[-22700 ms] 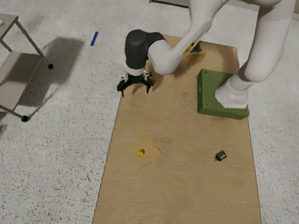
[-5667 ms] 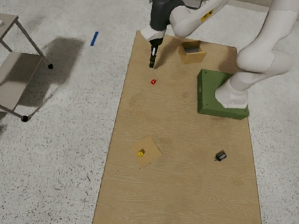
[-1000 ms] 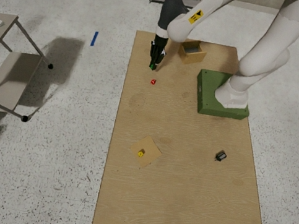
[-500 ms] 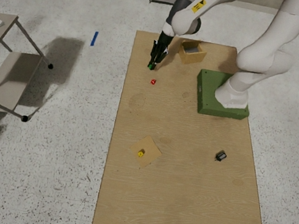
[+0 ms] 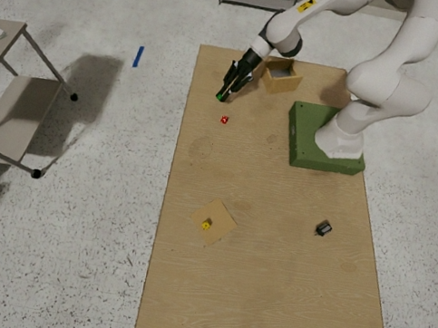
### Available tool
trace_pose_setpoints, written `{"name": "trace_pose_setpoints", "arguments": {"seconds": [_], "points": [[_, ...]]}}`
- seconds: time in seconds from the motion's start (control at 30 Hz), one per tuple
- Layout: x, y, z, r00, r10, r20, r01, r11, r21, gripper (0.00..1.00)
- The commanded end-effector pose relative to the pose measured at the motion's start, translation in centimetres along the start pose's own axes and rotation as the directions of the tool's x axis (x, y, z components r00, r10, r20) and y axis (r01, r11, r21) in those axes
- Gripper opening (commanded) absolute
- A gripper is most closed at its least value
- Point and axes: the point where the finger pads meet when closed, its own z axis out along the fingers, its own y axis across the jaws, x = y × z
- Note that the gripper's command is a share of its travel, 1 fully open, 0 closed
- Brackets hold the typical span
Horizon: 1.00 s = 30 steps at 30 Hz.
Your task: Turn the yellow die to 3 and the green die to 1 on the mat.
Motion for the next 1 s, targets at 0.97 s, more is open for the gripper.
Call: {"name": "trace_pose_setpoints", "arguments": {"seconds": [0.97], "points": [[3.0, -0.6, 1.8, 0.956, -0.127, 0.265, 0.131, 0.991, 0.003, 0.21]]}}
